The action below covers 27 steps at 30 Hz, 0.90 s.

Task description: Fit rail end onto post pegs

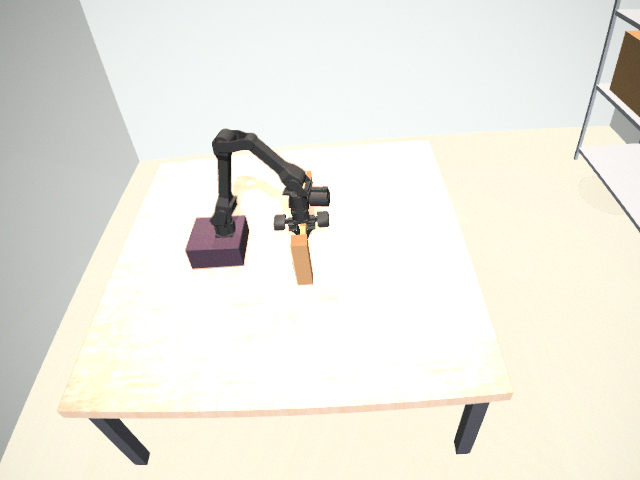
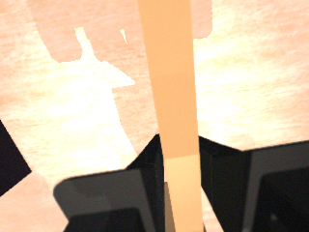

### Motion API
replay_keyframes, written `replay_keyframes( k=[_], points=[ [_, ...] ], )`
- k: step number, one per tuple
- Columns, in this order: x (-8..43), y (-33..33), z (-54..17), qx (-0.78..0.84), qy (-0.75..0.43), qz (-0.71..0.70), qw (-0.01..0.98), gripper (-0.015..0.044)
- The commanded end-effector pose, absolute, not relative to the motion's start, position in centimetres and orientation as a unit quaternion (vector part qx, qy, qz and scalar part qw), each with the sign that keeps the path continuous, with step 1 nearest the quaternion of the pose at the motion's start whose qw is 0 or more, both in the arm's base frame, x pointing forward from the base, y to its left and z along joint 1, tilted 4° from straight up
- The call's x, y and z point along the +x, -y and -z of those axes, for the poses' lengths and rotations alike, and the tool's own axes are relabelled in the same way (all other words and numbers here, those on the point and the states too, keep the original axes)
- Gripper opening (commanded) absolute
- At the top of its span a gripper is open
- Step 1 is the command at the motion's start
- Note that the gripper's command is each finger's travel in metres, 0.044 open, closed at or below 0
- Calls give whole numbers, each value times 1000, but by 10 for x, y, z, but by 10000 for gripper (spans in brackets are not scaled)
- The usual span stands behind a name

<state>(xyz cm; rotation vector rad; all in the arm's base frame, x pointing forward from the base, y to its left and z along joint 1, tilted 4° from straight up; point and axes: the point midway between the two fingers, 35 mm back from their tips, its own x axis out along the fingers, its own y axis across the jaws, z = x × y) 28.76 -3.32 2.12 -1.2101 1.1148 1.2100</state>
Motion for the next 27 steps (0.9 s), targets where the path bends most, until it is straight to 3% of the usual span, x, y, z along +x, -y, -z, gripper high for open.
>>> replay_keyframes(
  k=[1,27],
  points=[
    [289,35,-21,-508,-465,-504,522,0],
    [288,43,-22,-508,-465,-504,522,0]
  ],
)
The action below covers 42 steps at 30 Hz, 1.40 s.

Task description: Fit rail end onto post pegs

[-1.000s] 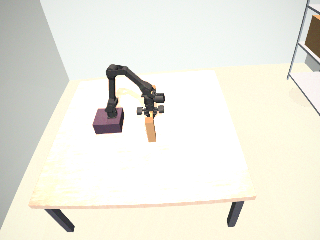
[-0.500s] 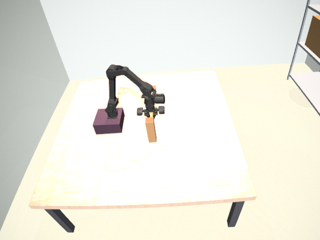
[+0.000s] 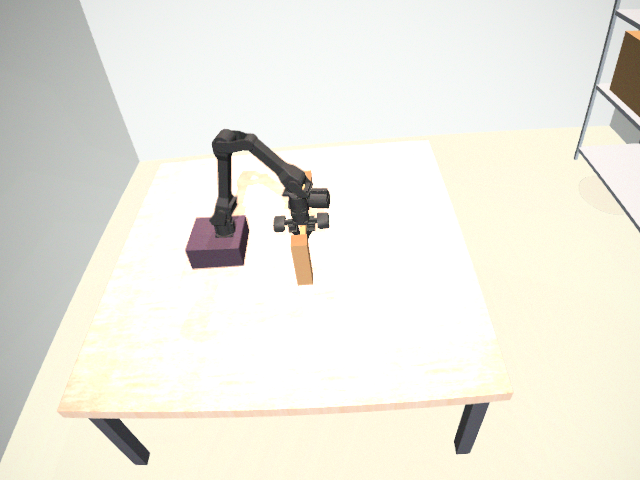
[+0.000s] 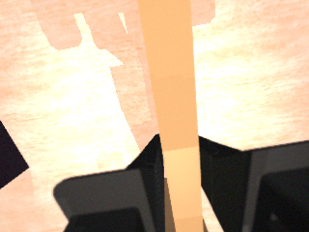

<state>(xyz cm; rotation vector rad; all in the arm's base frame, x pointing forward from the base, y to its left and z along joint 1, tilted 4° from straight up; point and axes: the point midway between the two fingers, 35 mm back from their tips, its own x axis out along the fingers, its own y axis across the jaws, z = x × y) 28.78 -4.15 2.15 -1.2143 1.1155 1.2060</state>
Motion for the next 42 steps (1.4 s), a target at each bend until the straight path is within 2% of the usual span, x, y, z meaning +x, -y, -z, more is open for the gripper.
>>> replay_keyframes(
  k=[1,42],
  points=[
    [288,43,-22,-508,-465,-504,522,0],
    [289,56,-21,-508,-465,-503,522,0]
  ],
)
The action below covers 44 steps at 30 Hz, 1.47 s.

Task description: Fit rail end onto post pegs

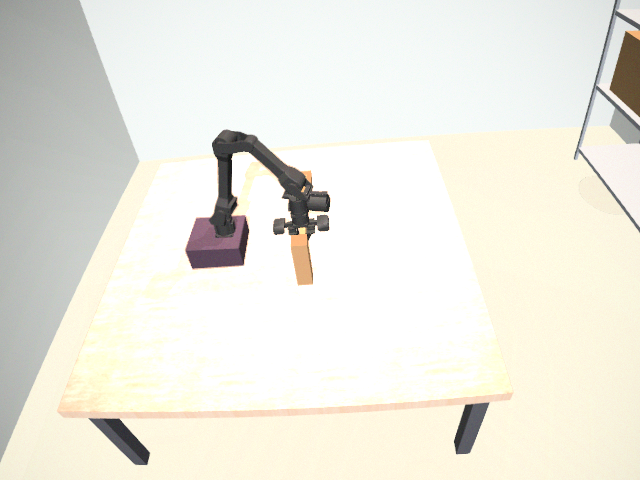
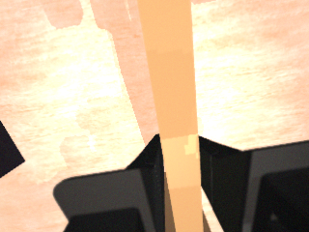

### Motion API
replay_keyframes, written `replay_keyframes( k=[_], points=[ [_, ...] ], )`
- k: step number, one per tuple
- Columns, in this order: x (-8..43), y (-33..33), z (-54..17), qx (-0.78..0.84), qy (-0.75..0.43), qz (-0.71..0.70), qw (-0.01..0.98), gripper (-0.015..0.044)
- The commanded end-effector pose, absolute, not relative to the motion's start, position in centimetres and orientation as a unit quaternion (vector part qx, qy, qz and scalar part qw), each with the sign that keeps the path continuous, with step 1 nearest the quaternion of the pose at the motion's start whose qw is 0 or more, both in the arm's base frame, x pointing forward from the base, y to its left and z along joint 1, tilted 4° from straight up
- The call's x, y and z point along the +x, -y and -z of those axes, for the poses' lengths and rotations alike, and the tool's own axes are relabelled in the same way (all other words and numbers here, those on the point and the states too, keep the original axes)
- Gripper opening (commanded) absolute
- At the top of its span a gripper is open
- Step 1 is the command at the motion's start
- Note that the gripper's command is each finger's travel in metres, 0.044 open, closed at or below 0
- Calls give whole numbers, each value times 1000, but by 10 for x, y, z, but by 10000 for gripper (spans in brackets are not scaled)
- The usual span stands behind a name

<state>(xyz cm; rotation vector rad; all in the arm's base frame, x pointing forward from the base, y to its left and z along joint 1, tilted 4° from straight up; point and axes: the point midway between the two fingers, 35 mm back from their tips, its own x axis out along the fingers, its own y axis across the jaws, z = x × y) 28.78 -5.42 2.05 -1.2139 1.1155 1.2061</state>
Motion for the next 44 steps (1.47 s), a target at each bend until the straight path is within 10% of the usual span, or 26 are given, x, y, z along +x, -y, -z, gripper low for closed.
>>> replay_keyframes(
  k=[1,4,21,44],
  points=[
    [289,56,-21,-508,-465,-503,522,0],
    [289,57,-21,-508,-465,-503,522,0],
    [288,55,-20,-507,-466,-504,522,440],
    [285,26,-52,-507,-465,-504,522,440]
  ],
)
